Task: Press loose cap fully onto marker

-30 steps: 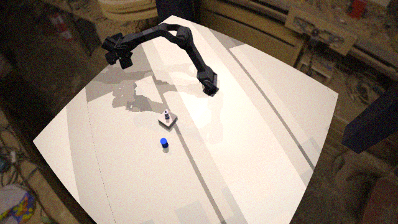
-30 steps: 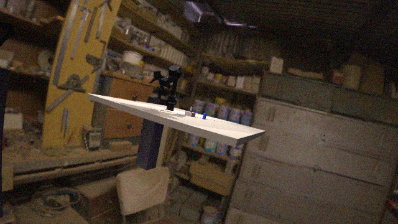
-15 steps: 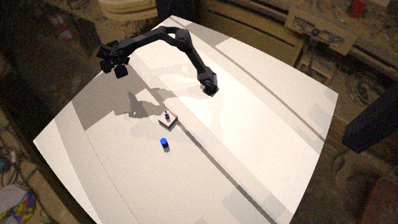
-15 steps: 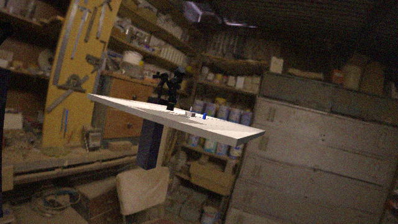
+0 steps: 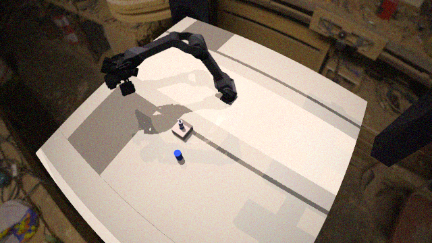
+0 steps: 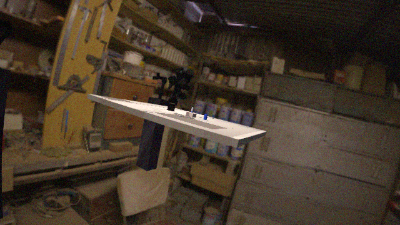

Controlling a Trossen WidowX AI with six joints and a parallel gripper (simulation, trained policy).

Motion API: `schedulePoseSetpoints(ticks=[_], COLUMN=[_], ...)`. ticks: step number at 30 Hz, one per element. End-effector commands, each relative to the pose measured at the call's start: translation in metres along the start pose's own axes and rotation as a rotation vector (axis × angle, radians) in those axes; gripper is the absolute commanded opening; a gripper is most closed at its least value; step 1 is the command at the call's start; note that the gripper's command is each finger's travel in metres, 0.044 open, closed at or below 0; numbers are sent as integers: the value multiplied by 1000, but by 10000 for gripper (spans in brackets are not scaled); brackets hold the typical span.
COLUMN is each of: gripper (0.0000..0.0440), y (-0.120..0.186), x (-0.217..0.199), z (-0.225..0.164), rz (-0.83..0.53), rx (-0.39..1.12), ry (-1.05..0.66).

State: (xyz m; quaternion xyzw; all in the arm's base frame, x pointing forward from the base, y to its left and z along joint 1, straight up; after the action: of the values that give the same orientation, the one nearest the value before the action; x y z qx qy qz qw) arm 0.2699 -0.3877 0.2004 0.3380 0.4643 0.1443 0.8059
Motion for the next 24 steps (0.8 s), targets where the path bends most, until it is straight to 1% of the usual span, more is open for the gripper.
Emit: schedulePoseSetpoints(ticks=[1,24], gripper=[311,311], y=[6,54], x=[13,94], z=[6,30], rz=[35,239], rx=[-10,-39], ry=[-11,-41])
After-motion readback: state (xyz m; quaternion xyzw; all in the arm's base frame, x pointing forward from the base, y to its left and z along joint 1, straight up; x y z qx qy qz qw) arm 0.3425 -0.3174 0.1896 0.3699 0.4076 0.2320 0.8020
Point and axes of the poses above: the point midway between the two fingers, 35 mm back from their tips, its own y axis back along the fingers, its own x axis across the jaws, z = x × y, the point moved 3 cm from there along y, back along the fingers, and after that the axes turned 8 degrees about -y, right-handed, at the moved point
